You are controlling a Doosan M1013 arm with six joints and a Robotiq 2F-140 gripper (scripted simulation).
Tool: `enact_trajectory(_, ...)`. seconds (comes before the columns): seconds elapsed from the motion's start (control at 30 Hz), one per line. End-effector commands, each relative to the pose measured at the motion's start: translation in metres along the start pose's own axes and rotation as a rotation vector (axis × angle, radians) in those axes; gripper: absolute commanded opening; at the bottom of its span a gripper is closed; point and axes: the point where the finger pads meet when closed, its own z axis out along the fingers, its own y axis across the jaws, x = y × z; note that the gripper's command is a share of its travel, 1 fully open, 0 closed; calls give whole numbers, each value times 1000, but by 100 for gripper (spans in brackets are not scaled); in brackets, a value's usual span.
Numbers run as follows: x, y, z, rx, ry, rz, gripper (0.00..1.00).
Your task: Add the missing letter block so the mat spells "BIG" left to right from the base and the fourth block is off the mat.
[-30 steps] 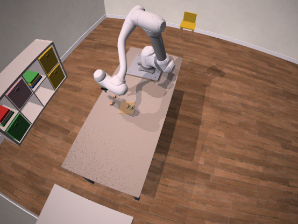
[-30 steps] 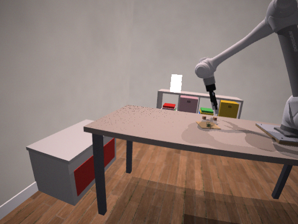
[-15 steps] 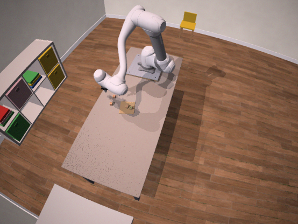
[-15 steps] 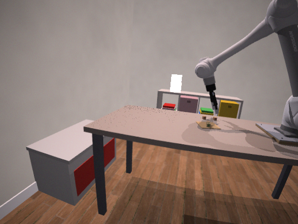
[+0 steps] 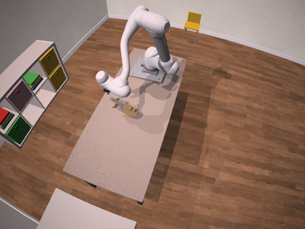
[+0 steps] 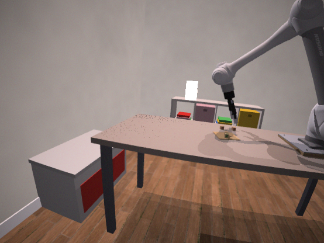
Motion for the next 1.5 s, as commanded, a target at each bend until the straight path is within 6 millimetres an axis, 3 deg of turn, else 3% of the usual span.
enact_trajectory(0.0, 0, 0, 0, 0, 0, 0, 100)
enact_trajectory(0.47, 0, 0, -1, -1, -4, -3, 100)
enact_trajectory(0.87, 31, 0, -64, 48, -343, -279, 100)
enact_trajectory(1.37, 31, 0, -65, 50, -347, -282, 100)
enact_trajectory(1.47, 27, 0, -52, 50, -346, -282, 100)
